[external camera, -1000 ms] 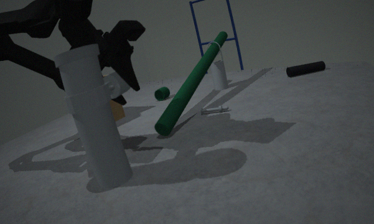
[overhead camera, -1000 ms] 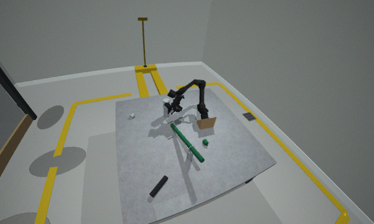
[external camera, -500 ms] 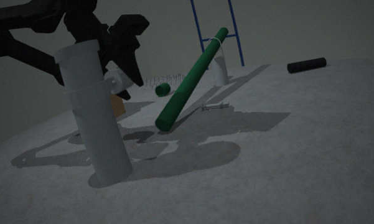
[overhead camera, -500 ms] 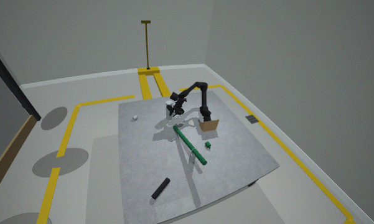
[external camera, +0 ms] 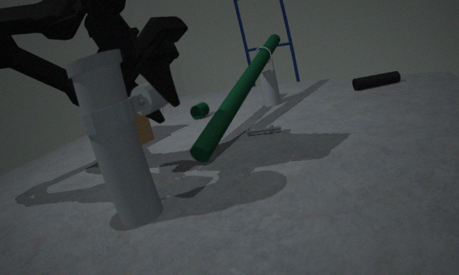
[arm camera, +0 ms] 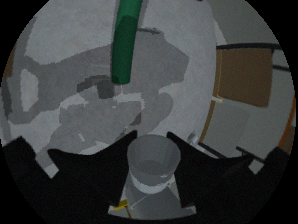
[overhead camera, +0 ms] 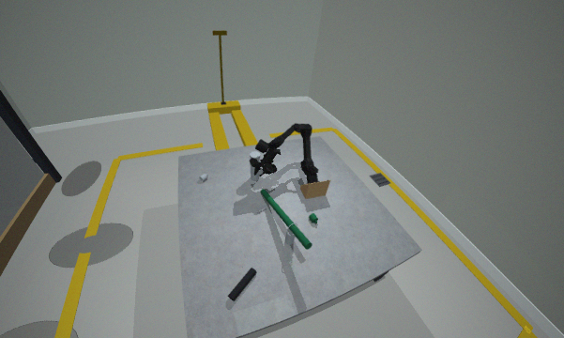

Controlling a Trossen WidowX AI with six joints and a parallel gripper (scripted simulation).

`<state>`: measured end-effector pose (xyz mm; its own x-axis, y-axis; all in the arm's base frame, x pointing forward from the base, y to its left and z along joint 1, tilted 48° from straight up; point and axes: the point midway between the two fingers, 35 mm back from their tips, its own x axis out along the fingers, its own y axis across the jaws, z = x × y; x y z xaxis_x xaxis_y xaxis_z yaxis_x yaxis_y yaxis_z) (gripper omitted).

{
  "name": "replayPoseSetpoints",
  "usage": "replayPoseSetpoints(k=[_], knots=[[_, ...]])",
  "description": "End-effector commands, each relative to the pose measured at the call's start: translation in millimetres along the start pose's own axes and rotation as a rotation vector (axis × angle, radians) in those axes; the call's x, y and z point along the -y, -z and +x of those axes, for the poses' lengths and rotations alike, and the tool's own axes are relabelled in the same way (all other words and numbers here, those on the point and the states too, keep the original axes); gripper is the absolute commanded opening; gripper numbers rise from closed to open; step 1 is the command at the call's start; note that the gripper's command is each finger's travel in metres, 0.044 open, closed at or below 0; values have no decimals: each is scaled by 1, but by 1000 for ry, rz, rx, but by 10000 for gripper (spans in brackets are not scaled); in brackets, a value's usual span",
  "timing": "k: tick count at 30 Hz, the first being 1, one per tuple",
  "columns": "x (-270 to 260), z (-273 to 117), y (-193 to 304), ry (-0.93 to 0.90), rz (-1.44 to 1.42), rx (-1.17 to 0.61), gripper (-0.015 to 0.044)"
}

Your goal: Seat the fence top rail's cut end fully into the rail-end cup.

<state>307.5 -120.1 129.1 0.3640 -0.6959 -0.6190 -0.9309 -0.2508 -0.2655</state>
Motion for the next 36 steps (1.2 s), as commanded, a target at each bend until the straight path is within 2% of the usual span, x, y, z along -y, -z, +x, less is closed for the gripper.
replayPoseSetpoints(k=[1, 23, 36], knots=[[2, 1, -1, 1, 9, -3, 0], [-1, -1, 0, 0, -8, 7, 0], [2, -4, -4, -1, -8, 9, 341]])
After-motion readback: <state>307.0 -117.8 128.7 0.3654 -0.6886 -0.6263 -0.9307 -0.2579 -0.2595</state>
